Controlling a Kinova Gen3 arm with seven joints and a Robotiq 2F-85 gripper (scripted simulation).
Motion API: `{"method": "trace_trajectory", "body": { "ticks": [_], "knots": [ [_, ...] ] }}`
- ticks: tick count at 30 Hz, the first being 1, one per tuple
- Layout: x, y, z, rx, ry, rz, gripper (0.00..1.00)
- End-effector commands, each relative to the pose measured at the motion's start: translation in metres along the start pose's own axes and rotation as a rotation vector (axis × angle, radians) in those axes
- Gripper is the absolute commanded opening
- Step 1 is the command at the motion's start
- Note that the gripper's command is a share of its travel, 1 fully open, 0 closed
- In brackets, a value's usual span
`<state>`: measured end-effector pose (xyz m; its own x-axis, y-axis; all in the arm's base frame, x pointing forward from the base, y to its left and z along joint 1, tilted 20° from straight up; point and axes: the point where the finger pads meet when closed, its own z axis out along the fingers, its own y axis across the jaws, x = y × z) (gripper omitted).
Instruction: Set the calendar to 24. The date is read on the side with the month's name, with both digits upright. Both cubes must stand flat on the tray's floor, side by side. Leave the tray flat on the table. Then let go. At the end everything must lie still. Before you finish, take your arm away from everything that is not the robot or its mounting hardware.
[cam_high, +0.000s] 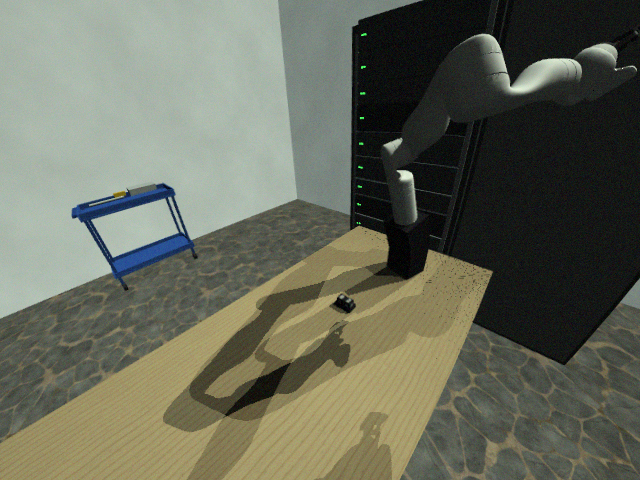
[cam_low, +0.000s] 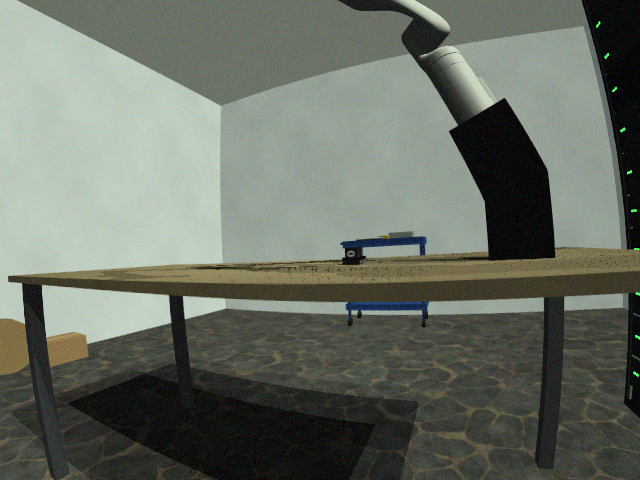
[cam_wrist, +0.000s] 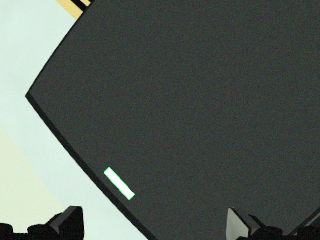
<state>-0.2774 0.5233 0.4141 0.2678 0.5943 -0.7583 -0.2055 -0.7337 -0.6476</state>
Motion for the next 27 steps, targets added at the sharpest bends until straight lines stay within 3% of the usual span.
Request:
{"method": "trace_trajectory", "body": {
  "ticks": [1, 19, 24, 27],
  "knots": [
    [-0.001, 0.0, 0.0, 0.0, -0.001, -0.001, 1.0],
    [0.0, 0.0, 0.0, 0.0, 0.002, -0.001, 1.0],
    [0.021, 0.002, -0.01, 0.004, 0.051, 0.012, 1.0],
    [0.049, 0.004, -0.027, 0.014, 0.118, 0.03, 1.0]
  ]
}}
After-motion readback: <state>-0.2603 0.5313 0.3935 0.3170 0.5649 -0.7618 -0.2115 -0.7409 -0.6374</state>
